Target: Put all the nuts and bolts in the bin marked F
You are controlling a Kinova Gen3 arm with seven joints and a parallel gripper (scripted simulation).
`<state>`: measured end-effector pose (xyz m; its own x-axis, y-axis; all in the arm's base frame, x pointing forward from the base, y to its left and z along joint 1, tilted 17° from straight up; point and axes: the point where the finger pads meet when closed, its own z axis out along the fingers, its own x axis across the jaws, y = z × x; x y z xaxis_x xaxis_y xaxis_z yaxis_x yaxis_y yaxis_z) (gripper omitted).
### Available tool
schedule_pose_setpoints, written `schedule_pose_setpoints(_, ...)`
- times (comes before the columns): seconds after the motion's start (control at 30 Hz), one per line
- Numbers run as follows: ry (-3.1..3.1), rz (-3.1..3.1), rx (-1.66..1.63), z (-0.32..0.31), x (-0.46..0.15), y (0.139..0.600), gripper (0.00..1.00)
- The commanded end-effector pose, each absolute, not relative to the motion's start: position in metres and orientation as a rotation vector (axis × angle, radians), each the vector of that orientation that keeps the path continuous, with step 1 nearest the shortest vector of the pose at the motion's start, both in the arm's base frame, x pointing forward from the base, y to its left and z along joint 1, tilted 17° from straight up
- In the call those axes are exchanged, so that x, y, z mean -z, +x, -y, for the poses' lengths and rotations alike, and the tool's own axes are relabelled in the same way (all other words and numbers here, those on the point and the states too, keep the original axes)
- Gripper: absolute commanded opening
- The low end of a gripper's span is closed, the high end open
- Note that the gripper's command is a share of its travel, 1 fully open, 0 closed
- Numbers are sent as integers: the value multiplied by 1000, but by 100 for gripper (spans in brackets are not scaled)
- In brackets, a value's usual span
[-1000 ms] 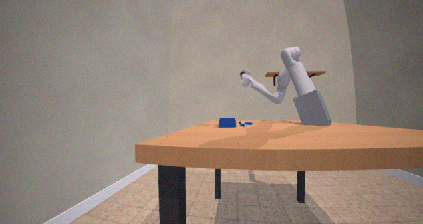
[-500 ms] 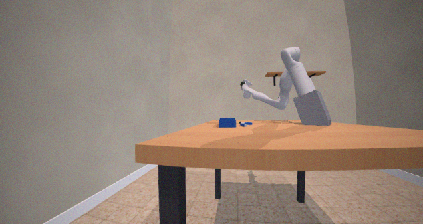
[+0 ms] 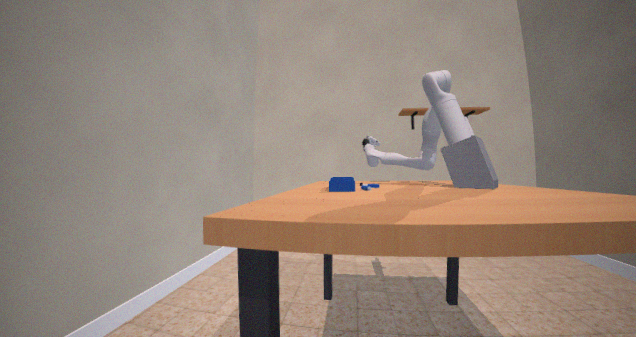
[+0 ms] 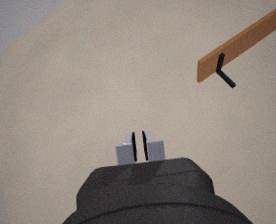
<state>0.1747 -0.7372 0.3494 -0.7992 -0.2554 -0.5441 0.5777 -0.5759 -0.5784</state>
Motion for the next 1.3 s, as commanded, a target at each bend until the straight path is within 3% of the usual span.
schedule_pose_setpoints(0.0, 562, -1091, 2364, 744, -326, 180, 31)
schedule_pose_setpoints(0.37, 611, -1127, 2332, 750, -261, 196, 31)
schedule_pose_setpoints(1.27, 96, -1067, 2222, 705, -328, 353, 31)
